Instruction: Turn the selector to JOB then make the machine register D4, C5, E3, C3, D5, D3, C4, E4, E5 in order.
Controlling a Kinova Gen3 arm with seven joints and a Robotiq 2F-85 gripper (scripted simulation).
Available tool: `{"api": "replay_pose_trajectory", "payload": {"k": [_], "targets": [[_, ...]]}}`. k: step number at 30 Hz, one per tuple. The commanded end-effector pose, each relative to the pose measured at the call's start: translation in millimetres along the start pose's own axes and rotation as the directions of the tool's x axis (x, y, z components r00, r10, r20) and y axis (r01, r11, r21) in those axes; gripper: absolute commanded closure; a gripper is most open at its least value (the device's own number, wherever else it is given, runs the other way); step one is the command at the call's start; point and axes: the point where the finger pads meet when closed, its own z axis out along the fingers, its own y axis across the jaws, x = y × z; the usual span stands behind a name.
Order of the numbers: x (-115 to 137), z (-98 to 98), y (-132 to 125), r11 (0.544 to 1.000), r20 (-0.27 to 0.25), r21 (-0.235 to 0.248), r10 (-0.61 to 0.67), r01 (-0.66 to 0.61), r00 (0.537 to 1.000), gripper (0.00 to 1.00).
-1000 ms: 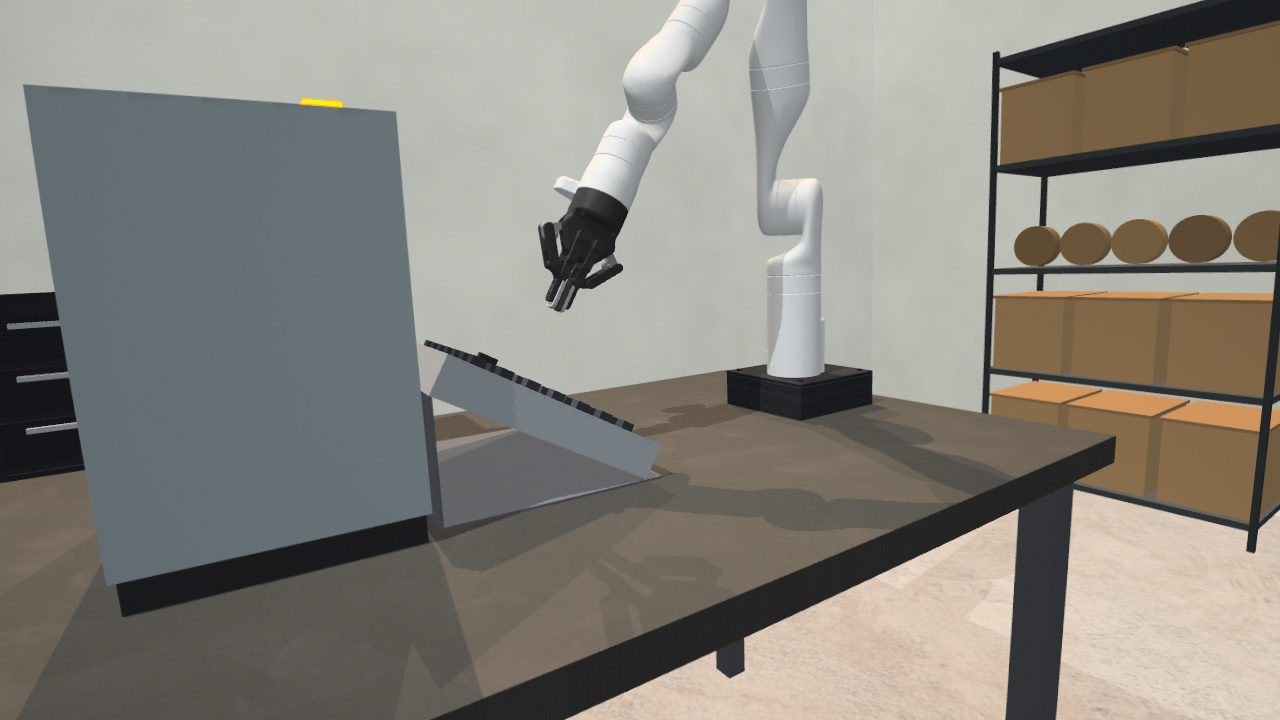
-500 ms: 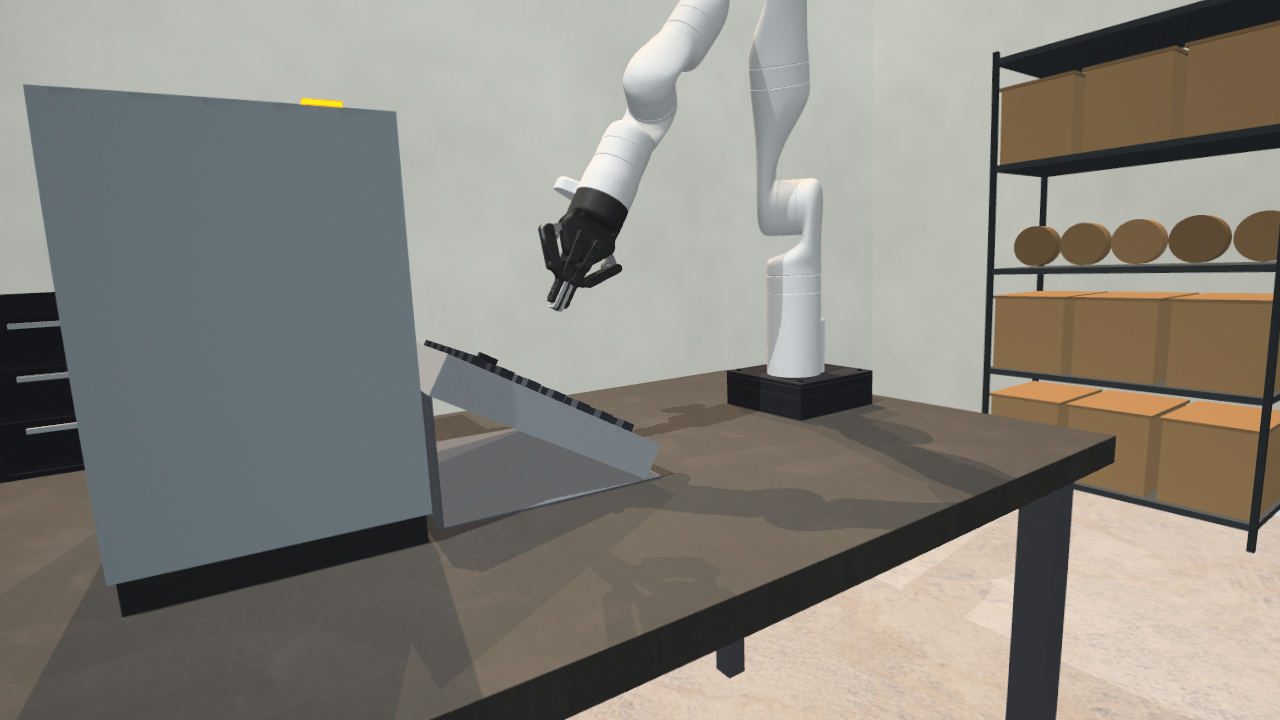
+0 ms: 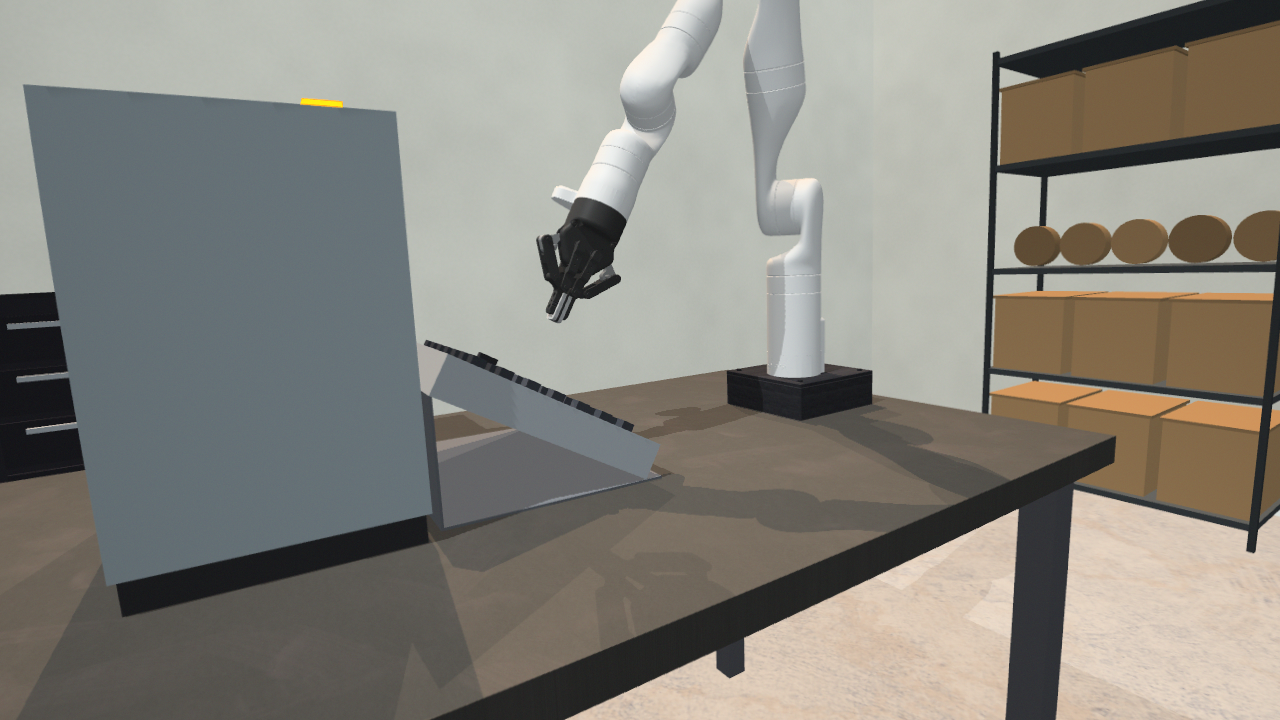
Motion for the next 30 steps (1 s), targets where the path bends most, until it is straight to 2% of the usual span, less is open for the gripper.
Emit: {"api": "replay_pose_trajectory", "payload": {"k": [1, 10, 22, 30], "targets": [[8, 14.7, -3, 1.0, -0.006, 0.011, 0.009, -0.008, 1.0, 0.9], [8, 51.8, 1, 1.0, -0.005, 0.005, 0.009, -0.009, 1.0, 0.9], [8, 56.9, 1, 1.0, -0.005, 0.005, 0.009, -0.009, 1.0, 0.9], [11, 68.4, -4, 1.0, -0.009, 0.012, 0.013, -0.013, 1.0, 0.9]]}}
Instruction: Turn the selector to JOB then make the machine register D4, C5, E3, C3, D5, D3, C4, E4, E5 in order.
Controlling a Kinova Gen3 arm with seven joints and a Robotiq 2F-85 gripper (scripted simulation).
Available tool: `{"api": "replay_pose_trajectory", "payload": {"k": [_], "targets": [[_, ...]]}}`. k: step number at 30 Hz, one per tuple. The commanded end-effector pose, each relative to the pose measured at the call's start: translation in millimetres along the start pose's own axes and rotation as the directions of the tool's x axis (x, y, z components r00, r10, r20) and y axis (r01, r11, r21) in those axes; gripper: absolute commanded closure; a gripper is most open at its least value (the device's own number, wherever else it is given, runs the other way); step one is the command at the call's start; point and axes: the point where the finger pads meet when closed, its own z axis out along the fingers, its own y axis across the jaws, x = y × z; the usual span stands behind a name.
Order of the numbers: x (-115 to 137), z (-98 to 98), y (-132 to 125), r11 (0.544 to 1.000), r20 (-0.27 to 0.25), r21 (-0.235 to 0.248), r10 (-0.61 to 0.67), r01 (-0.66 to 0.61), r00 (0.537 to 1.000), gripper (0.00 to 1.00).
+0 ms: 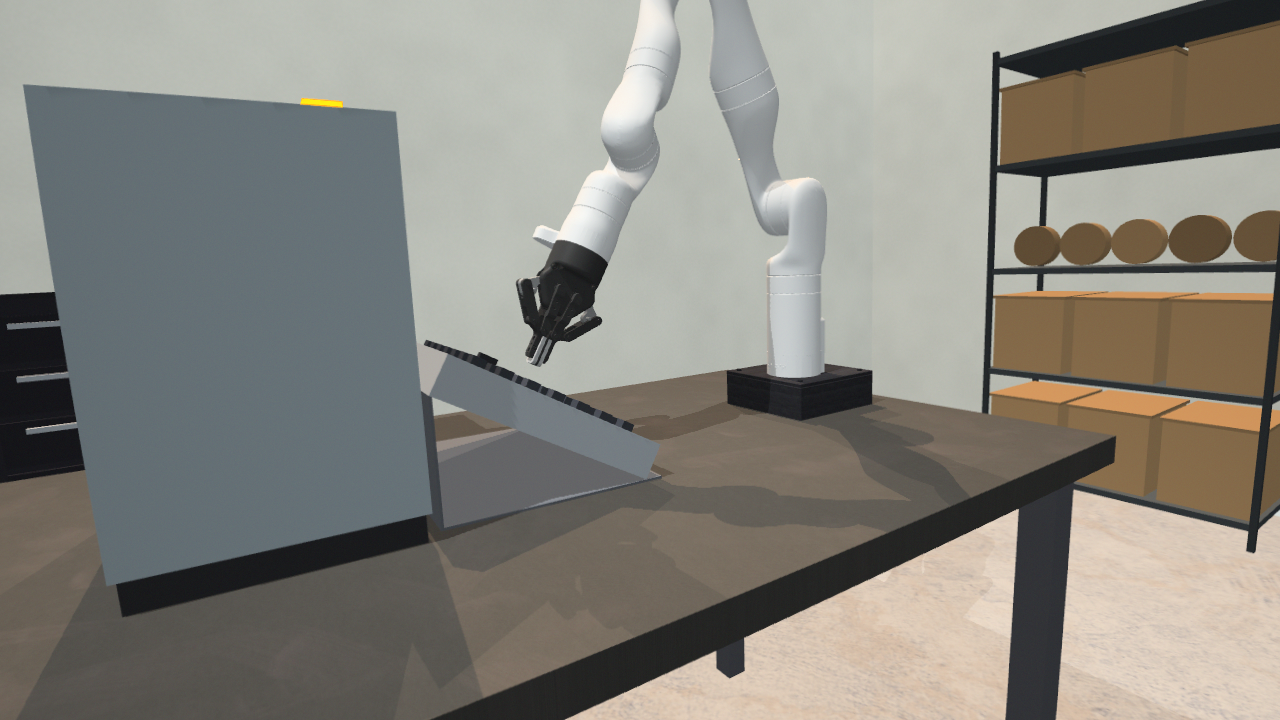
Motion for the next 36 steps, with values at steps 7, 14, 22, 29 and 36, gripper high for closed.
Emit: {"api": "replay_pose_trajectory", "payload": {"k": [7, 14, 22, 29, 36], "targets": [[4.9, 13.4, -0.2, 1.0, -0.002, -0.001, 0.011, -0.011, 1.0, 0.9], [4.2, 14.7, 2.0, 1.0, 0.001, -0.006, 0.011, -0.011, 1.0, 0.9], [4.2, 14.2, 1.3, 1.0, 0.001, -0.004, 0.011, -0.011, 1.0, 0.9], [4.2, 14.2, 1.3, 1.0, 0.001, -0.004, 0.011, -0.011, 1.0, 0.9], [4.2, 14.8, 1.4, 1.0, 0.001, -0.004, 0.011, -0.011, 1.0, 0.9]]}}
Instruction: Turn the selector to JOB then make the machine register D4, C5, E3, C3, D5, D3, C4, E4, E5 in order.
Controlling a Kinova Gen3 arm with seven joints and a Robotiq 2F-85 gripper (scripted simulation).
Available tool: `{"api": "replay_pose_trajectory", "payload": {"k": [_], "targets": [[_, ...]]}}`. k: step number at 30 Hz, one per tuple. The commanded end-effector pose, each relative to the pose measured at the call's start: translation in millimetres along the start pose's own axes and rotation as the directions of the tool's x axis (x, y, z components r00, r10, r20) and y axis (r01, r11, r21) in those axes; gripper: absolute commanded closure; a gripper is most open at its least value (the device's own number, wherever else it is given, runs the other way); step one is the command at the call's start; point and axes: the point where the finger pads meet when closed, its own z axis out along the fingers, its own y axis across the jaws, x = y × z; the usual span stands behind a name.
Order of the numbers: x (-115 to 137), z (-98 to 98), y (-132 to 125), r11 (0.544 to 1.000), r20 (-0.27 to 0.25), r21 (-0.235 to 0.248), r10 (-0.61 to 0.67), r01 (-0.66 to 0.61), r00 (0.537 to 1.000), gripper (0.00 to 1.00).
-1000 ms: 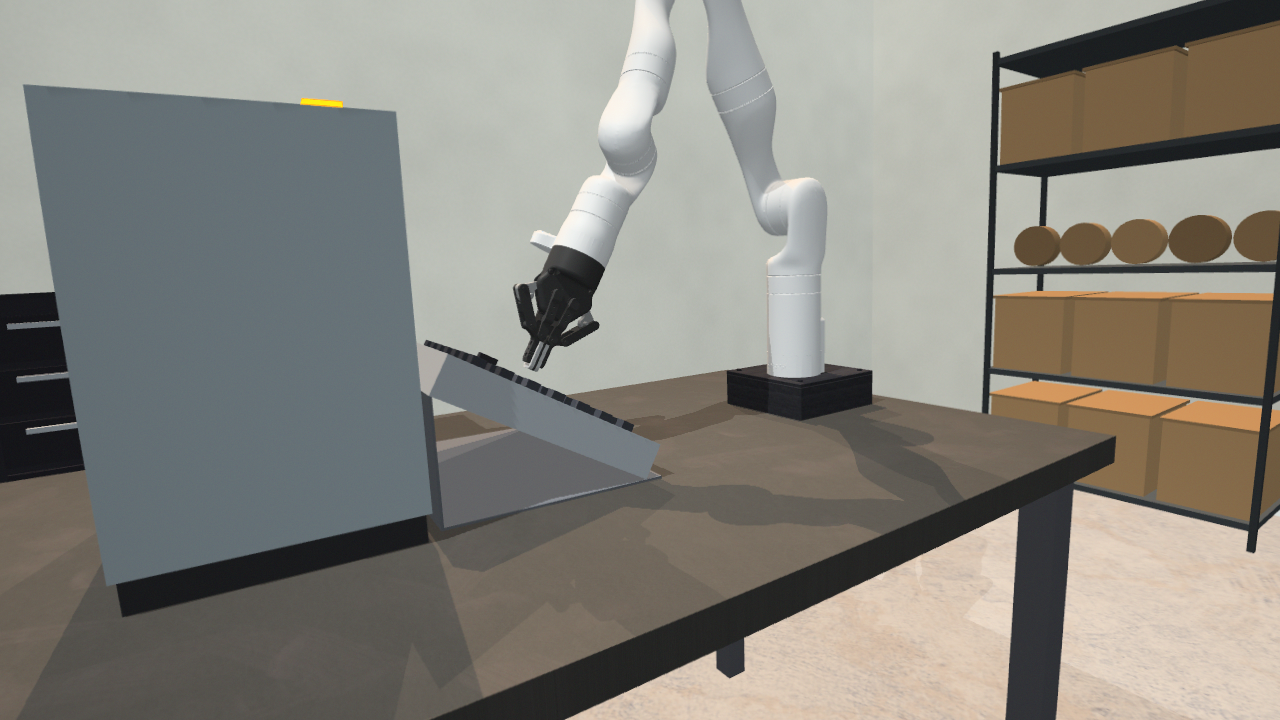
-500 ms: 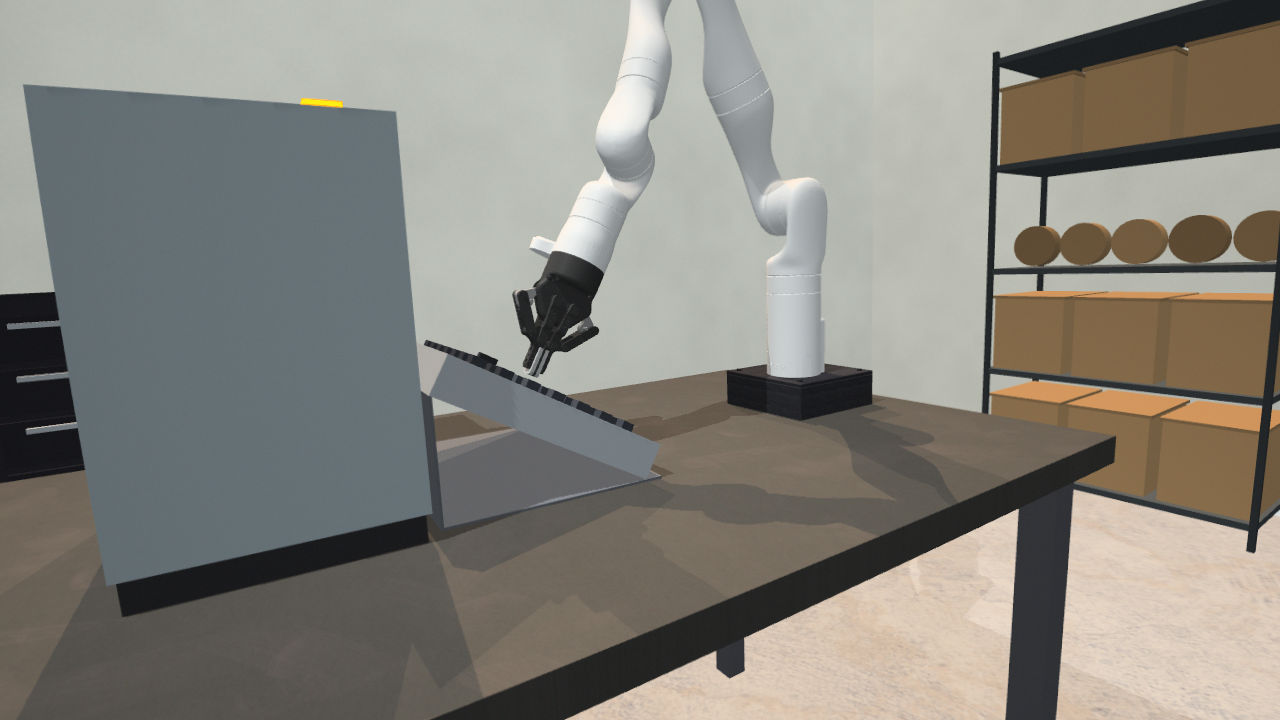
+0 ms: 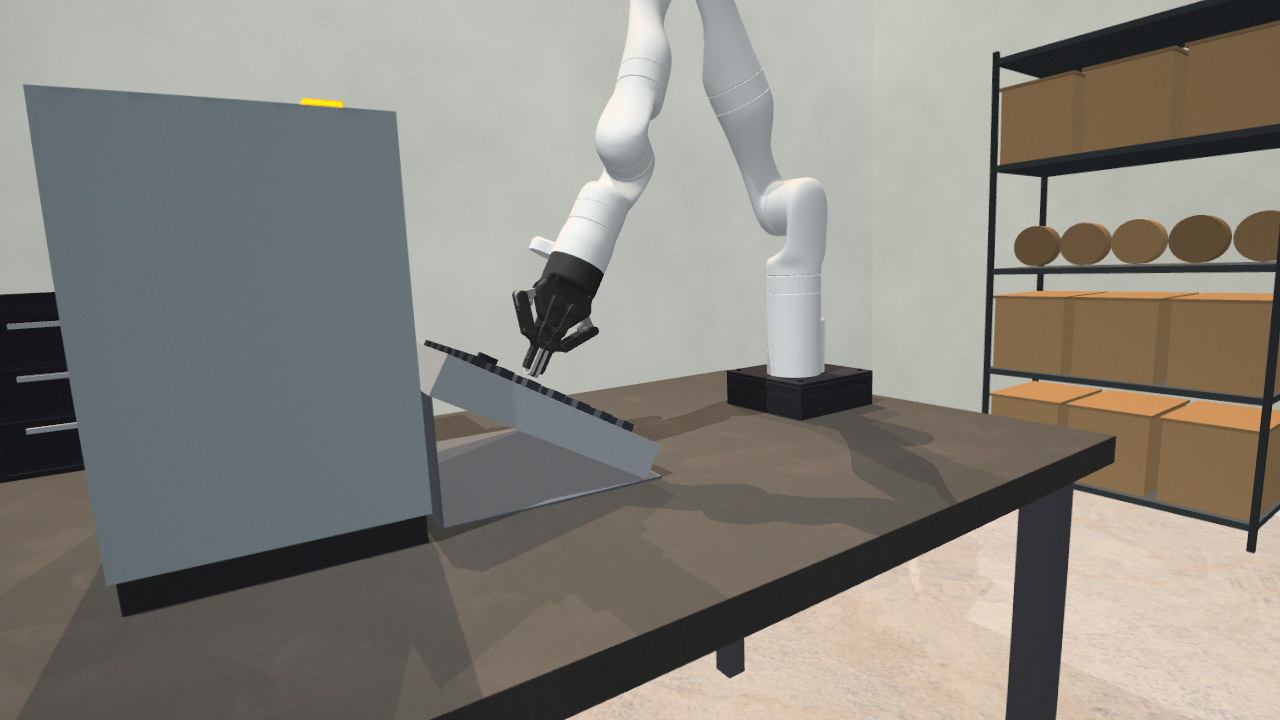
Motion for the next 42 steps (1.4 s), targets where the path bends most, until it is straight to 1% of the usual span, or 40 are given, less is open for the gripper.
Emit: {"api": "replay_pose_trajectory", "payload": {"k": [1, 26, 42], "targets": [[-0.5, 0.7, -3.0, 1.0, 0.0, 0.007, -0.002, 0.002, 1.0, 0.9], [-0.5, 9.1, -2.8, 1.0, 0.0, 0.006, -0.002, 0.002, 1.0, 0.9], [-0.5, 9.9, -3.3, 1.0, 0.0, 0.007, -0.002, 0.002, 1.0, 0.9]]}}
